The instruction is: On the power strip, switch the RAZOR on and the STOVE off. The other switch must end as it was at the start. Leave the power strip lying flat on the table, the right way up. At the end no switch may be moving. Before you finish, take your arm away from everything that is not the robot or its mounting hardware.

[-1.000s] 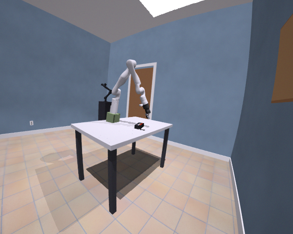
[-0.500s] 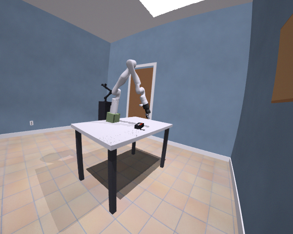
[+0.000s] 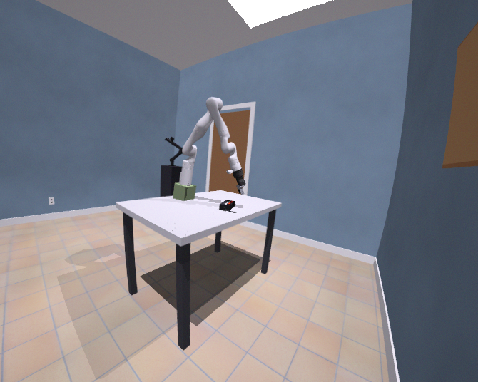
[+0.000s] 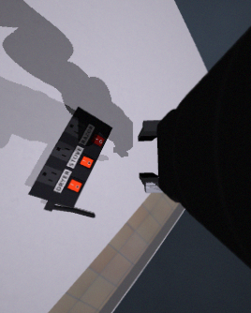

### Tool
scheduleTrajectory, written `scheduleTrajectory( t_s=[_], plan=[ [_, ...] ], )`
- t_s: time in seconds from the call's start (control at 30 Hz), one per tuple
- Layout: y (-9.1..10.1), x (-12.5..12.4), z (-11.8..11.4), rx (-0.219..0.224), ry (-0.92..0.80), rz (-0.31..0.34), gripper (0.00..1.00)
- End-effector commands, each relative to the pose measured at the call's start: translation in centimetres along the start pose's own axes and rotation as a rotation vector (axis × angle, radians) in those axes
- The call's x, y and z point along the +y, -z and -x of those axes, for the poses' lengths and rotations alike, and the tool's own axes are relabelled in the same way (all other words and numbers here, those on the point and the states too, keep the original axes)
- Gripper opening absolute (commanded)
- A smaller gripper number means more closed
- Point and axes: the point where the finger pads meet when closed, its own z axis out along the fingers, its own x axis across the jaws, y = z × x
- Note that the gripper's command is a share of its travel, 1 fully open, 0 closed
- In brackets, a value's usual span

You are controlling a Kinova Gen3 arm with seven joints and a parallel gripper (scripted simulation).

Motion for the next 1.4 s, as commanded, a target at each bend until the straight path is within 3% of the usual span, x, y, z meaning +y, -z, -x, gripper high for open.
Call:
scheduleTrajectory(
  t_s=[0.0, 1.37],
  plan=[
    [0.03, 0.14, -0.03, -0.001, 0.003, 0.001, 1.00],
    [0.17, -0.80, 0.28, -0.021, -0.059, -0.040, 1.00]
  ],
)
